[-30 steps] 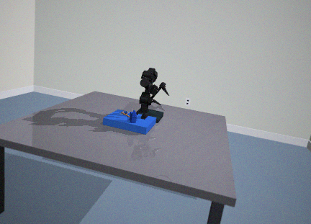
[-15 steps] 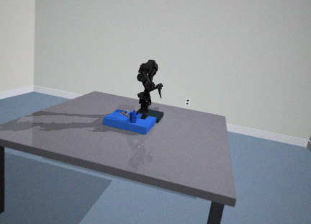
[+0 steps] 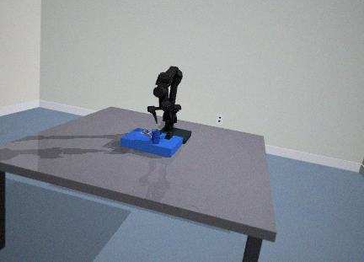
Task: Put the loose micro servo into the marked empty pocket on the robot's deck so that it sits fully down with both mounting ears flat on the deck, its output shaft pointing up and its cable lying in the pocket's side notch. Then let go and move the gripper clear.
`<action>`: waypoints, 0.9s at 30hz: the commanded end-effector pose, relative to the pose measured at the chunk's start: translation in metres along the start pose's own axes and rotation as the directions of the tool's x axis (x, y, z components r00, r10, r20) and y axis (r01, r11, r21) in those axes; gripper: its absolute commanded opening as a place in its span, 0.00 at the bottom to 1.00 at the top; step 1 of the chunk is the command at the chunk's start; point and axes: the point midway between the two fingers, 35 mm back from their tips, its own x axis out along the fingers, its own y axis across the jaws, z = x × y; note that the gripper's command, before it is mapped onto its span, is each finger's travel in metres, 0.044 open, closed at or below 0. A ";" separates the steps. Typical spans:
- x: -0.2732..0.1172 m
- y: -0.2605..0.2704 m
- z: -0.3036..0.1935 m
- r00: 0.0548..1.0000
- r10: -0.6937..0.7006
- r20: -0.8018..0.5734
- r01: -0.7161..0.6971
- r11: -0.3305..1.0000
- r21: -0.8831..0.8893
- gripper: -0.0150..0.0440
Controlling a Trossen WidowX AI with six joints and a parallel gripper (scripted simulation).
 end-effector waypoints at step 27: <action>0.034 -0.052 0.023 0.981 -0.155 -0.117 0.142 0.983 -0.113 1.00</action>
